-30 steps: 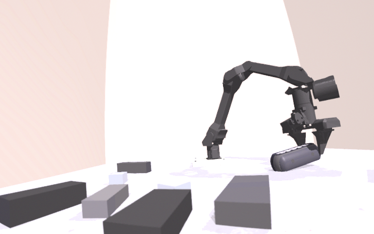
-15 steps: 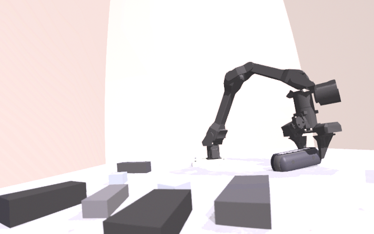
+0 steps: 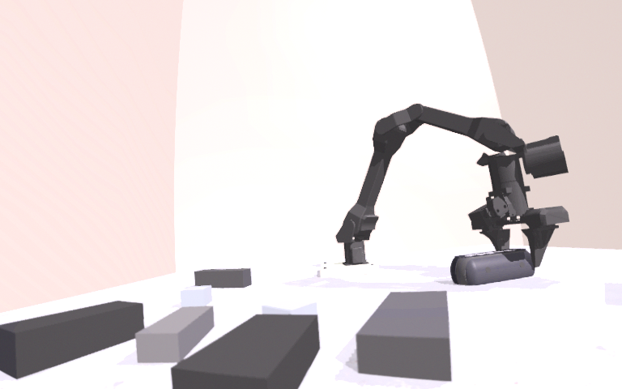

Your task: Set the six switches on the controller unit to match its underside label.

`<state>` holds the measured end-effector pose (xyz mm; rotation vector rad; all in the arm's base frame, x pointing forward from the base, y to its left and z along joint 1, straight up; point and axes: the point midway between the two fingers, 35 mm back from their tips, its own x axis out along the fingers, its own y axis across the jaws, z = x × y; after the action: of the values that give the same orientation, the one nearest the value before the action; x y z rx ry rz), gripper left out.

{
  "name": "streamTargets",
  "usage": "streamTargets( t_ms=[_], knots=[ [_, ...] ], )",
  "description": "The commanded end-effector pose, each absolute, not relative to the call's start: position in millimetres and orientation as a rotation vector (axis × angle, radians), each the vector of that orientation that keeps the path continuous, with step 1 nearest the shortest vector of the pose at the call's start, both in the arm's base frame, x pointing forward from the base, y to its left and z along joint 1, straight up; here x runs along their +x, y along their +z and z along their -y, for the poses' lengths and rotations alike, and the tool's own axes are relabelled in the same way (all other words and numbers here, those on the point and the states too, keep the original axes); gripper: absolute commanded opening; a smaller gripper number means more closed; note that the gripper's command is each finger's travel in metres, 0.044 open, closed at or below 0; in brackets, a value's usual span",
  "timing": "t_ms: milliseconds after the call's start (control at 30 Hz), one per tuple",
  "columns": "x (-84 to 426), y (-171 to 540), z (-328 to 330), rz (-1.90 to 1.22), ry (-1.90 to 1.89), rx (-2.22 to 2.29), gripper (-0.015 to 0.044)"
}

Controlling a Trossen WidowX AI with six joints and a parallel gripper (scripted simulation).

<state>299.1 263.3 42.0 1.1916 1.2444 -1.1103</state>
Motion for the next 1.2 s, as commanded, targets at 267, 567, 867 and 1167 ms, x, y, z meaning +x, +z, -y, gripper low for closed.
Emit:
streamTargets(
  t_ms=[267, 567, 867, 1167],
  knots=[
    [299, 42, -263, -1.245, -1.110, 1.191, 0.0440],
    [303, 81, -202, -1.241, -1.111, 1.189, 0.0440],
    [303, 81, -202, -1.241, -1.111, 1.189, 0.0440],
    [303, 81, -202, -1.241, -1.111, 1.189, 0.0440]
  ],
)
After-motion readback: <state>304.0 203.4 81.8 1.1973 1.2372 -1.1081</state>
